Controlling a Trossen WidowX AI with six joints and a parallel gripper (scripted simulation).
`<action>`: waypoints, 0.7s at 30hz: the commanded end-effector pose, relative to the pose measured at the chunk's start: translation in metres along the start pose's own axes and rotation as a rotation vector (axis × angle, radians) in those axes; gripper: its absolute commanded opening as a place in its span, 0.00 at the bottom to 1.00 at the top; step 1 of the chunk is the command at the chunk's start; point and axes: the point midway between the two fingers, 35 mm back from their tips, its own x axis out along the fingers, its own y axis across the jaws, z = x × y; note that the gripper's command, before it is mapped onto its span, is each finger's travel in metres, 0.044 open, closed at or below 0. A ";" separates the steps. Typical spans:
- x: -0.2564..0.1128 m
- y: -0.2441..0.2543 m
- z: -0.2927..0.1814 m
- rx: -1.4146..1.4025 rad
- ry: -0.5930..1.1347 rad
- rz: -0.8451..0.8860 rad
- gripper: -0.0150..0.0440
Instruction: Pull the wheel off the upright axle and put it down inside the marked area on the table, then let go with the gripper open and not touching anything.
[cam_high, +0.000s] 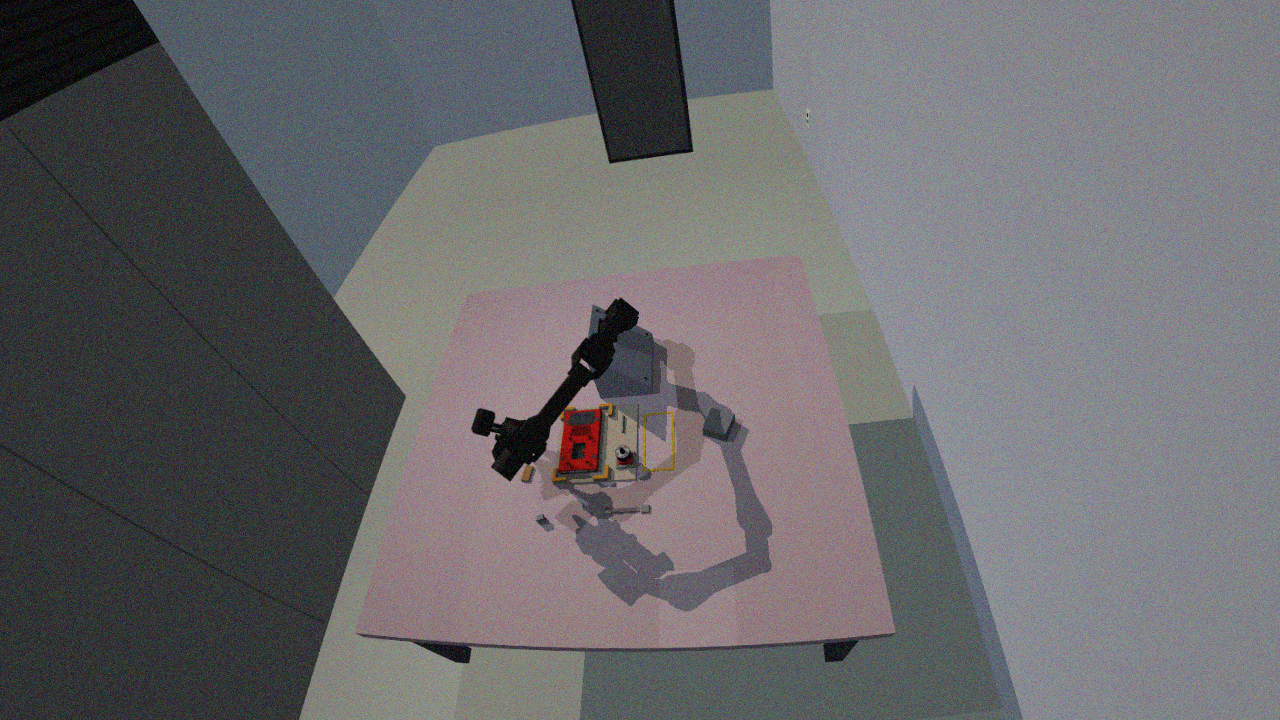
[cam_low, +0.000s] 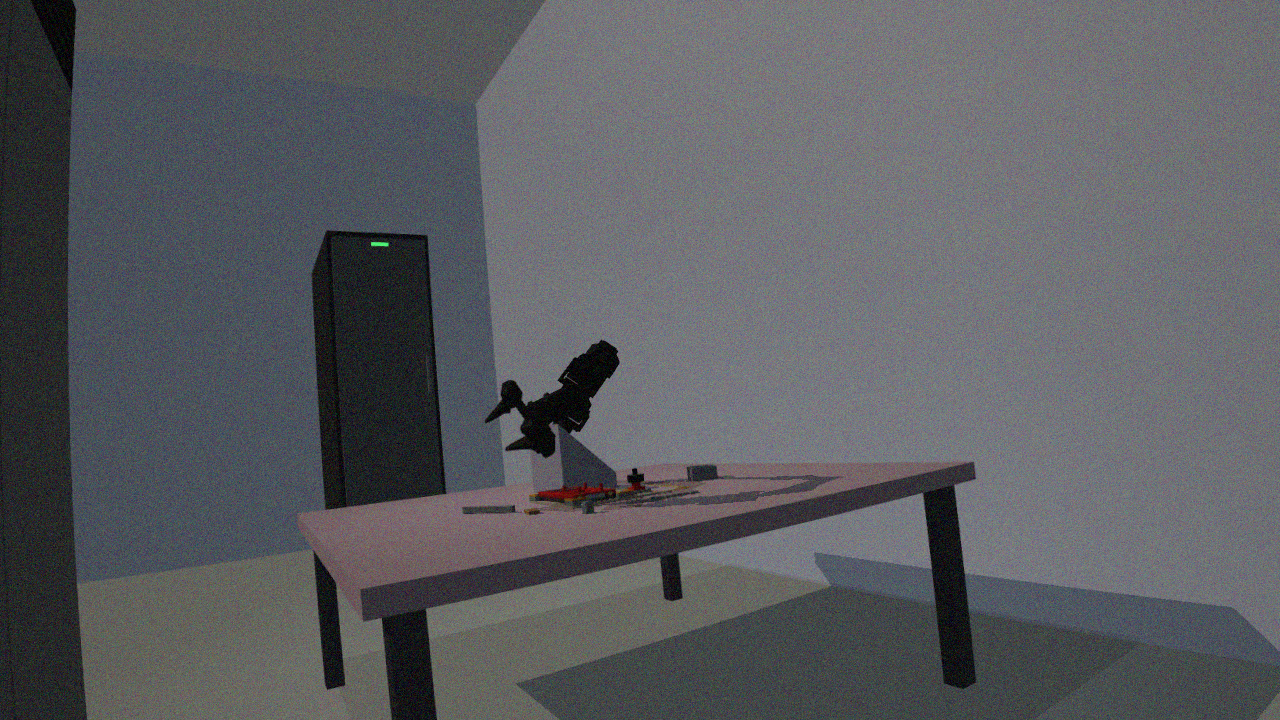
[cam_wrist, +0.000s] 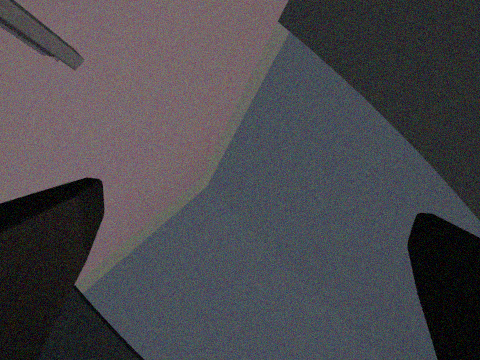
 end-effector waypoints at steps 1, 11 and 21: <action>-0.001 0.001 0.000 0.001 -0.005 0.005 0.89; -0.069 0.064 -0.003 0.035 -0.276 0.314 0.76; -0.149 0.138 -0.030 -0.002 -0.543 0.667 0.76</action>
